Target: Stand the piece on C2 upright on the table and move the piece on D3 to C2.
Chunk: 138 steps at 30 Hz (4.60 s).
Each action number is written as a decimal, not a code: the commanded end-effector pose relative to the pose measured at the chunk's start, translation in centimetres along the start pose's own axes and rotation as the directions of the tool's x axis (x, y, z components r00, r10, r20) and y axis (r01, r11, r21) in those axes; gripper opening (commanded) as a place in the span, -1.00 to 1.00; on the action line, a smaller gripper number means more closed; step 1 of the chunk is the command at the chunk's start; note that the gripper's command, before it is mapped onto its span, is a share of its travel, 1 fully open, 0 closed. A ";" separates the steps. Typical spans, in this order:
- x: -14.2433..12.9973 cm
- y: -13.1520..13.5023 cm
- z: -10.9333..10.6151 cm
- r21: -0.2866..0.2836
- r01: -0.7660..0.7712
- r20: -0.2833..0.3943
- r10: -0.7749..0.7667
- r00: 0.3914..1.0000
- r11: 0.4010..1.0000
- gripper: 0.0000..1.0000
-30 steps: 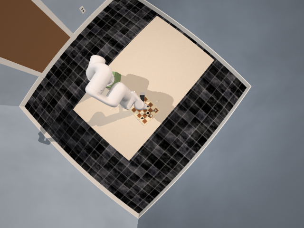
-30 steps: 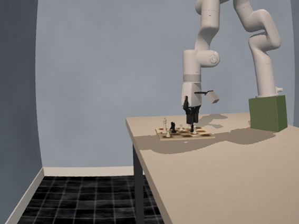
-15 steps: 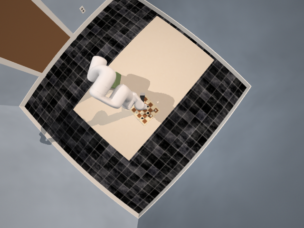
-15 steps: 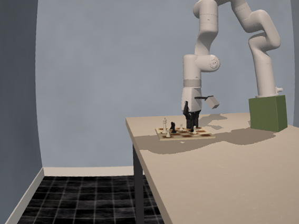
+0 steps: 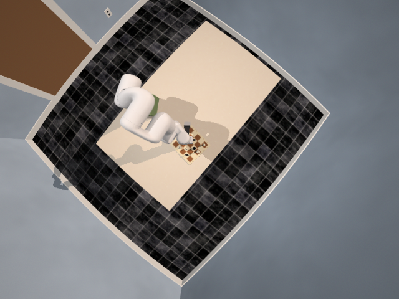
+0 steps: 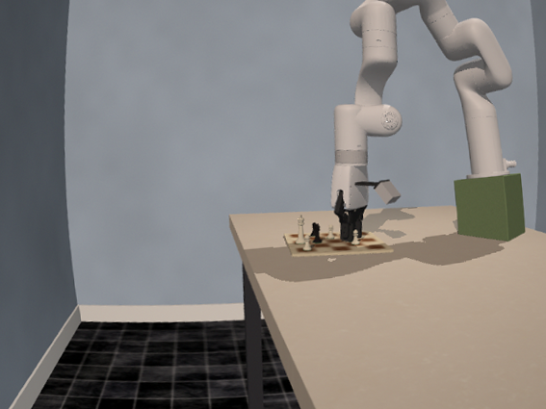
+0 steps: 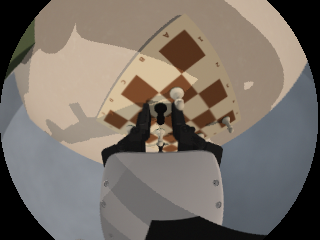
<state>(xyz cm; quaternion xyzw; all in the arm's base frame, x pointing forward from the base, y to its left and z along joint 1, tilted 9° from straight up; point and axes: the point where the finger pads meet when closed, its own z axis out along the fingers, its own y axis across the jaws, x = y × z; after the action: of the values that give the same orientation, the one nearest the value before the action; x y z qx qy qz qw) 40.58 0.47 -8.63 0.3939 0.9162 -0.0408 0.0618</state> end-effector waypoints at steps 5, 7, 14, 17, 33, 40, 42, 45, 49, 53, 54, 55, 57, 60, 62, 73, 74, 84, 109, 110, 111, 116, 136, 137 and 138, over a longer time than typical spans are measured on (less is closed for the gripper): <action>-0.1 0.1 -0.1 -0.003 0.000 0.002 0.000 1.000 1.000 -0.31; -0.1 0.1 -0.1 -0.003 0.000 0.002 0.000 1.000 1.000 -0.31; -0.1 0.1 -0.1 -0.003 0.000 0.002 0.000 1.000 1.000 -0.31; -0.1 0.1 -0.1 -0.003 0.000 0.002 0.000 1.000 1.000 -0.31; -0.1 0.1 -0.1 -0.003 0.000 0.002 0.000 1.000 1.000 -1.00; -0.1 0.1 -0.1 -0.003 0.000 0.002 0.000 1.000 1.000 -1.00; -0.1 0.1 -0.1 -0.003 0.000 0.002 0.000 1.000 1.000 -1.00; -0.1 0.1 -0.1 -0.003 0.000 0.002 0.000 1.000 1.000 -1.00; -0.1 0.1 -0.1 -0.003 0.000 0.002 0.000 1.000 1.000 -1.00; -0.1 0.1 -0.1 -0.003 0.000 0.002 0.000 1.000 1.000 -1.00; -0.1 0.1 -0.1 -0.003 0.000 0.002 0.000 1.000 1.000 -1.00; -0.1 0.1 -0.1 -0.003 0.000 0.002 0.000 1.000 1.000 -1.00; -0.1 0.1 -0.1 -0.003 0.000 0.002 0.000 1.000 1.000 -1.00; -0.1 0.1 -0.1 -0.003 0.000 0.002 0.000 1.000 1.000 -1.00; -0.1 0.1 -0.1 -0.003 0.000 0.002 0.000 1.000 1.000 -1.00; -0.1 0.1 -2.8 -0.003 0.000 0.002 0.000 1.000 1.000 -1.00; -0.1 0.1 -3.6 -0.003 0.000 0.002 0.000 1.000 1.000 -1.00; -0.1 0.1 -9.1 -0.003 0.000 0.002 0.000 1.000 1.000 -1.00; -7.3 -7.4 -9.7 -0.003 0.036 0.000 -0.036 0.999 0.999 -1.00; -8.3 -8.9 -9.7 -0.003 0.042 0.001 -0.042 0.999 0.999 -1.00; -8.3 -8.9 -9.7 -0.003 0.042 0.001 -0.042 0.999 0.999 -1.00; -9.3 -10.4 -9.6 -0.002 0.049 0.002 -0.049 0.999 0.999 -1.00; -9.3 -10.4 -8.8 -0.003 0.049 0.002 -0.049 0.999 0.999 -1.00; -9.3 -10.4 -8.6 -0.002 0.049 0.002 -0.049 0.999 0.999 -1.00; -9.3 -10.4 -8.3 -0.002 0.049 0.002 -0.049 0.999 0.999 -1.00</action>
<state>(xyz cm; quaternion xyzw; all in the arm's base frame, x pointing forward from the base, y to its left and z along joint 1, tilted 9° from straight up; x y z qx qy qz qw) 38.49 -12.20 1.89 0.3713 0.9255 -0.0422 0.0609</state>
